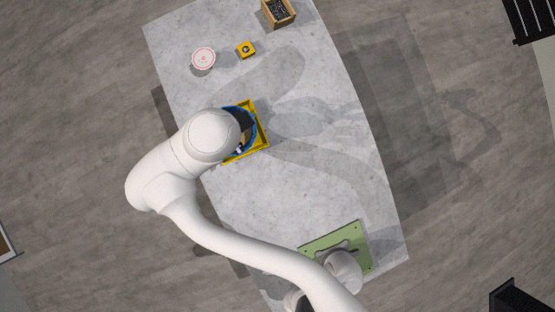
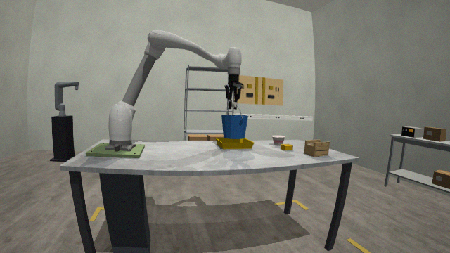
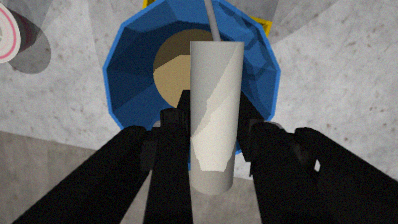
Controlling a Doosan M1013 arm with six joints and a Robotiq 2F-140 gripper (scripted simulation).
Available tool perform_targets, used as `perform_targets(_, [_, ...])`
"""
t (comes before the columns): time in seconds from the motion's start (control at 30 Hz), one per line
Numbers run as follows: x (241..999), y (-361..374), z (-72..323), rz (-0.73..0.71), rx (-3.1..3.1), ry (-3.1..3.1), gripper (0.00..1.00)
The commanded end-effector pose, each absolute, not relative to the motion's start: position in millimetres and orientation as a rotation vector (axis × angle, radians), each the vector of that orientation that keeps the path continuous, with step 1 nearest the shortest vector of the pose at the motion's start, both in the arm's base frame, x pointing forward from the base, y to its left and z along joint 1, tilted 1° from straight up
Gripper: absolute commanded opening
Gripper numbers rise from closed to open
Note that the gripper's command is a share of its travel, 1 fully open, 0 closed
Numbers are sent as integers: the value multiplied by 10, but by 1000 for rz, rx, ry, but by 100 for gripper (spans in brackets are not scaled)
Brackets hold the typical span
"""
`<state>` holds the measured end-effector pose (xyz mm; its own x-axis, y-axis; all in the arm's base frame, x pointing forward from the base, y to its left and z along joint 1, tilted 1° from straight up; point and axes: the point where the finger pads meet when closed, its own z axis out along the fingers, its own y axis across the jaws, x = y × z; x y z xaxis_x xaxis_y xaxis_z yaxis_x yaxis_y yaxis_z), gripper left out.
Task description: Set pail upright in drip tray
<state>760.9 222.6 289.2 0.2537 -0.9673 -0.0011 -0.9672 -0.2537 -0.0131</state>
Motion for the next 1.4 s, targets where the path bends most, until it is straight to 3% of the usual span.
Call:
perform_targets(0.0, [7611, 2228, 2855, -12, -2477, 1911, 10])
perform_targets(1.37, [7617, 2230, 2427, -12, -2477, 1911, 10])
